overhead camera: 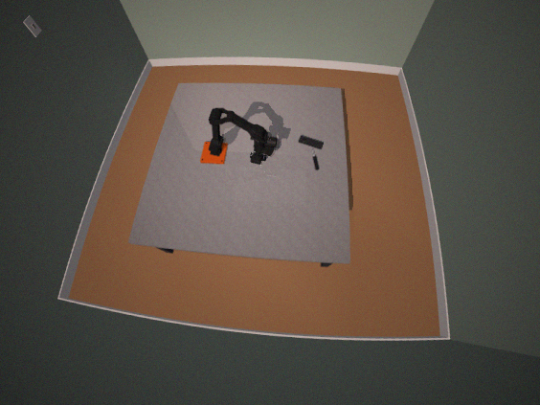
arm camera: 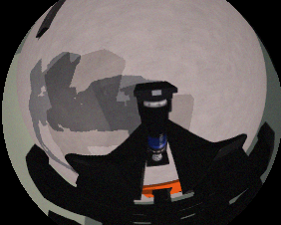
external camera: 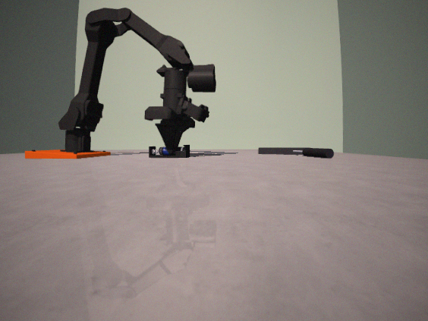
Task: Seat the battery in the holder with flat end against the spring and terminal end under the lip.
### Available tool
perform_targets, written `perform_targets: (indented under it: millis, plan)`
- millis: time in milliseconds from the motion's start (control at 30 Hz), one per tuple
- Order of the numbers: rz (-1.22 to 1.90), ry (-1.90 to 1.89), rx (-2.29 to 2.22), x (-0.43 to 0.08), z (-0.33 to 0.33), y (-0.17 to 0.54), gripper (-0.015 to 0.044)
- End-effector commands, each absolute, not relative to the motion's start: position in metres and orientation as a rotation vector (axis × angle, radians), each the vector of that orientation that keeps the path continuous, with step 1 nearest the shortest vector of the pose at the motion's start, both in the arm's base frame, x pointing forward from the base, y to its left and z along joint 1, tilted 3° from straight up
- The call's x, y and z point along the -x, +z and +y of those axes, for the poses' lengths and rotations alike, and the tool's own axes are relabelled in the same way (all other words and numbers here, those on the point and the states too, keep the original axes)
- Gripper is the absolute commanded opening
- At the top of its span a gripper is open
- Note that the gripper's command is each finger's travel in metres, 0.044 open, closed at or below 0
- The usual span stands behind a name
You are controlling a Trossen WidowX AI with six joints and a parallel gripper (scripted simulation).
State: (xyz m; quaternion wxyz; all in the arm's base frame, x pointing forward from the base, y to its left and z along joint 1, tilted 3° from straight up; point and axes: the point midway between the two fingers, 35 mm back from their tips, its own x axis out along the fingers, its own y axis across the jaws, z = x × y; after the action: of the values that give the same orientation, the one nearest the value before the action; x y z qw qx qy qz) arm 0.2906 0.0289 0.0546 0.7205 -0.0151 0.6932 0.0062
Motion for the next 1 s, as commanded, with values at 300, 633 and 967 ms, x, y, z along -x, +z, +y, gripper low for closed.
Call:
perform_targets:
  millis: [300,633,967]
  plan:
    - [1.536,0.018,0.037,-0.292,0.029,0.054,0.0115]
    - [1.535,0.015,0.034,-0.291,0.029,0.065,0.0164]
    - [1.535,0.014,0.033,-0.29,0.029,0.069,0.0164]
